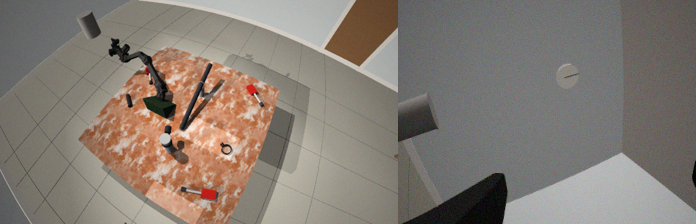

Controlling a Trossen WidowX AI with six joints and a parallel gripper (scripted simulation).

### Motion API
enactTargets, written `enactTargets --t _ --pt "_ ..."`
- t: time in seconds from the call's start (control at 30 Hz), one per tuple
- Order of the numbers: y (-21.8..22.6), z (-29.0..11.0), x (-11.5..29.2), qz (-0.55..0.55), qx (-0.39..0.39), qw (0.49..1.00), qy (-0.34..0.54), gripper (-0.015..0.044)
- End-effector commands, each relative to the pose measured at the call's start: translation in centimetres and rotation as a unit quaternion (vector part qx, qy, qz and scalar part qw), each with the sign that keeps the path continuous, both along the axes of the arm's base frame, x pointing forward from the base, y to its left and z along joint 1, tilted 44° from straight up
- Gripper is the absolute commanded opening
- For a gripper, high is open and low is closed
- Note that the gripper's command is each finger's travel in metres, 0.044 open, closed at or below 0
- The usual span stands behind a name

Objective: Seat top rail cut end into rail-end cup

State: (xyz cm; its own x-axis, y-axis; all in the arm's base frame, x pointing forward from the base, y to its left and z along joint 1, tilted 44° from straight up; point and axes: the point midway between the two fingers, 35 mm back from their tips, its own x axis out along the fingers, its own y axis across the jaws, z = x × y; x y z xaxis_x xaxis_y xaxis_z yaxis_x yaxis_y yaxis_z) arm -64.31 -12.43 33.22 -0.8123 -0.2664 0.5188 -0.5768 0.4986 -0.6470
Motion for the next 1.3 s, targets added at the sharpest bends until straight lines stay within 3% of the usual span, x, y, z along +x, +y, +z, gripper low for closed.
enactTargets --t 0.0,0.1,0.3,0.4,0.6,0.97,1.27 --pt "-0.1 0.0 0.0 0.002 0.000 1.000 -0.001 0.0426" --pt "-2.2 -0.5 0.3 0.025 -0.008 0.999 -0.021 0.0440" --pt "-10.8 -2.7 2.5 0.120 -0.034 0.987 -0.105 0.0440" --pt "-14.3 -1.7 4.6 0.144 -0.022 0.982 -0.122 0.0440" --pt "-23.3 -4.4 9.5 0.247 -0.020 0.943 -0.220 0.0440" --pt "-35.6 -8.5 21.9 0.384 0.003 0.842 -0.379 0.0440" --pt "-41.7 -12.5 34.8 0.458 0.042 0.723 -0.516 0.0440"
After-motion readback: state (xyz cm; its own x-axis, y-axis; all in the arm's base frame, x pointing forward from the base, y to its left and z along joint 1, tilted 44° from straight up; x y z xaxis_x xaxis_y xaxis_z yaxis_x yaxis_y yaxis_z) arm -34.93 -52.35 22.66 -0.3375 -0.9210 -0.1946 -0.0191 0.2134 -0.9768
